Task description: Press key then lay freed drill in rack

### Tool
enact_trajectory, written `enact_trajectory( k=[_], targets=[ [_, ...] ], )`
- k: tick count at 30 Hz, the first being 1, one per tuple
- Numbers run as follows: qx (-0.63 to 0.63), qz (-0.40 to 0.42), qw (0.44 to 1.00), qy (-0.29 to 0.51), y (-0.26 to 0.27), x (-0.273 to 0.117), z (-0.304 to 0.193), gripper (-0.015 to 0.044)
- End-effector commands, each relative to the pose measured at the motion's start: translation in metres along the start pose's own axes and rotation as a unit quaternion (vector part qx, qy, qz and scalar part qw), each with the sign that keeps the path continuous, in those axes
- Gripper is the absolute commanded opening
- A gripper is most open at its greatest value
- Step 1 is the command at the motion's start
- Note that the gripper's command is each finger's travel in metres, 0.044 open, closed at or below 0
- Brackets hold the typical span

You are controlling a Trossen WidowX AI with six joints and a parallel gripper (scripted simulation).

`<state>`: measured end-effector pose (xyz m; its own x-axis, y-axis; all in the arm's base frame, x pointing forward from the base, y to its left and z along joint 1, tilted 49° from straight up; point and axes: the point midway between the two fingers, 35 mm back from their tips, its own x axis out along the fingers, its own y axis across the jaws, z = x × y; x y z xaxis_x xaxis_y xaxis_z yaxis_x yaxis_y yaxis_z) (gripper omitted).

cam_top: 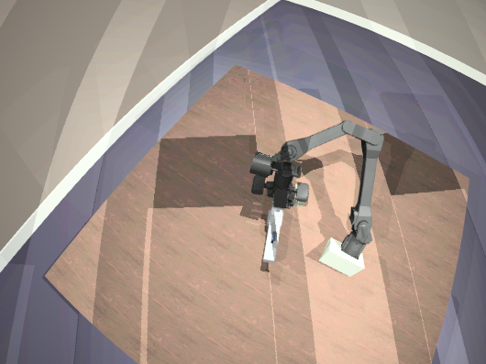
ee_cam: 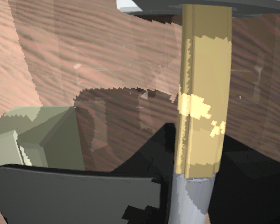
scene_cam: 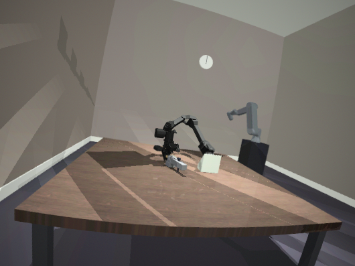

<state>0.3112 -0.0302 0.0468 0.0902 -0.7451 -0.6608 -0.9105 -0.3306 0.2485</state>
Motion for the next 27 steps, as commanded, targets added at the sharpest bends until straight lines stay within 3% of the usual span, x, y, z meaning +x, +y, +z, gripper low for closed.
enact_trajectory(
  k=[1, 27],
  targets=[
    [-0.002, -0.001, 1.000, 0.000, 0.000, -0.002, 0.001, 0.0000],
    [-0.002, -0.001, 1.000, 0.000, 0.000, -0.002, -0.033, 0.0000]
  ],
)
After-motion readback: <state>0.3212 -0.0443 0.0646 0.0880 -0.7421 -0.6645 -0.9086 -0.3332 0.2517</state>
